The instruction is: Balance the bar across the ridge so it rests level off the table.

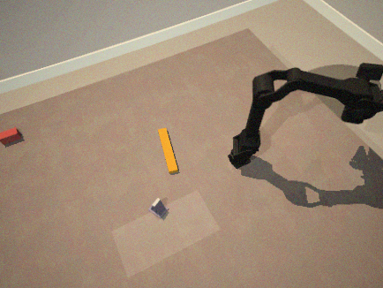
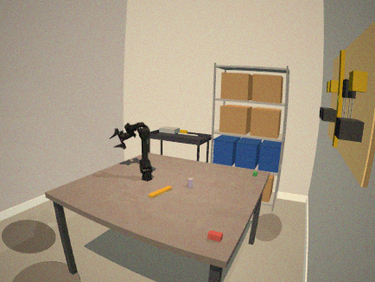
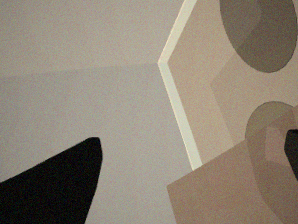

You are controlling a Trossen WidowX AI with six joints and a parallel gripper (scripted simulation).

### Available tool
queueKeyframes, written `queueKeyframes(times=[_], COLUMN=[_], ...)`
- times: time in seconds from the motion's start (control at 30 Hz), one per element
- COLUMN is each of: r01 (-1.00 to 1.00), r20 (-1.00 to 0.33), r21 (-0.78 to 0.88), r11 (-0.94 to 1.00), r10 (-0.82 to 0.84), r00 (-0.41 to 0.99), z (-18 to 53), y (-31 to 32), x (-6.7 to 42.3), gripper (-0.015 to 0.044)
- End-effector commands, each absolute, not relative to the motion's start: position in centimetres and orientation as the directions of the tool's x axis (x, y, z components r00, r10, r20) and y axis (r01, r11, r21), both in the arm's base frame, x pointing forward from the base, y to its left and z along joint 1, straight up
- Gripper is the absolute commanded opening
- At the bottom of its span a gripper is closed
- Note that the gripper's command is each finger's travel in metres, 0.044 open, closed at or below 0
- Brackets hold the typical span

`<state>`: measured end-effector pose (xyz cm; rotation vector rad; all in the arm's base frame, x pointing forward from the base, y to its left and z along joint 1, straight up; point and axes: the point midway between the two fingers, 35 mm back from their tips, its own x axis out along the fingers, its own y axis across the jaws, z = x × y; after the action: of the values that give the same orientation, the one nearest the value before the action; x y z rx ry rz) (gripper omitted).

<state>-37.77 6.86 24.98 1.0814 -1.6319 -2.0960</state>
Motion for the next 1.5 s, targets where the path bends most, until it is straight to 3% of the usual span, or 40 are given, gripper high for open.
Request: queueKeyframes(times=[0.0, 0.1, 0.63, 0.9, 1.47], r01=[-0.226, -0.255, -0.332, -0.425, -0.508], r20=[-0.388, -0.404, -0.475, -0.516, -0.566], r21=[0.918, 0.911, 0.856, 0.836, 0.743], r11=[-0.327, -0.324, -0.397, -0.349, -0.435], r10=[-0.616, -0.58, -0.349, -0.235, -0.004], r00=[-0.685, -0.707, -0.808, -0.823, -0.824], z=[25.0, 24.8, 23.7, 22.7, 21.8], y=[6.9, 8.0, 16.6, 20.3, 27.2], x=[-37.7, -37.4, -33.9, -31.1, -24.9], gripper=[0.0374, 0.0315, 0.0315, 0.0315, 0.0315])
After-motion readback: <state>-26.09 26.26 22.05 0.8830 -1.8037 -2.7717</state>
